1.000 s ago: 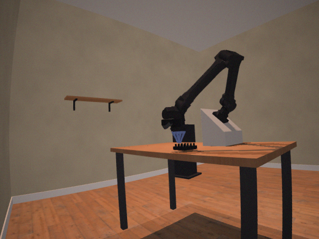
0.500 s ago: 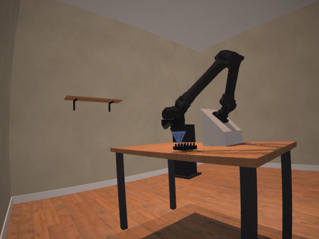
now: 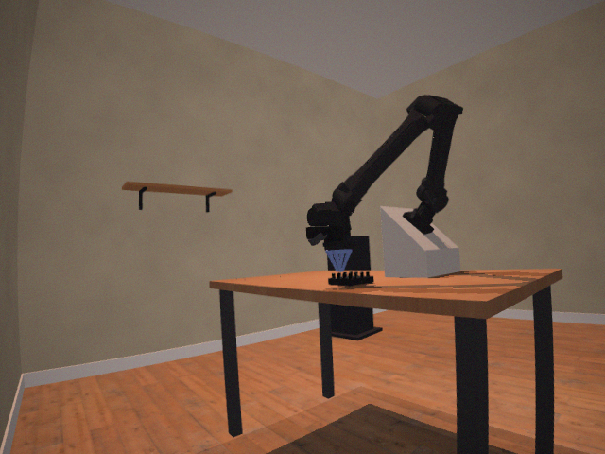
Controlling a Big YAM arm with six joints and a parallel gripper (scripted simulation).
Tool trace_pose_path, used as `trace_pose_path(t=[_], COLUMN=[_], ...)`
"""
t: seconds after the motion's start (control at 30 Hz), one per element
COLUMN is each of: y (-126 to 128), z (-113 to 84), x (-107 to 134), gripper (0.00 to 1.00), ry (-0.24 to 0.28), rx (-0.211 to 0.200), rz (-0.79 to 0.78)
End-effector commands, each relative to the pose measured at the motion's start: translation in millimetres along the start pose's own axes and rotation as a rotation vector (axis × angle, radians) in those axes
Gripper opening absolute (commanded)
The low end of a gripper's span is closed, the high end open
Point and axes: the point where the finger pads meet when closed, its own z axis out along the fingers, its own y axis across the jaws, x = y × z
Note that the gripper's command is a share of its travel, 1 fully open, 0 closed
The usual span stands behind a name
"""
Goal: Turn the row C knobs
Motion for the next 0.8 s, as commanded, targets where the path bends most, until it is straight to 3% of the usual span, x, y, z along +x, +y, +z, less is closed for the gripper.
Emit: trace_pose_path(t=[0.0, 0.77], y=[16.1, 13.1], z=[-10.3, -4.1], x=[-18.2, -18.4], gripper=[0.20, 0.20], ry=[-0.030, -0.033], rx=[-0.005, -0.005], rz=[-0.025, -0.031])
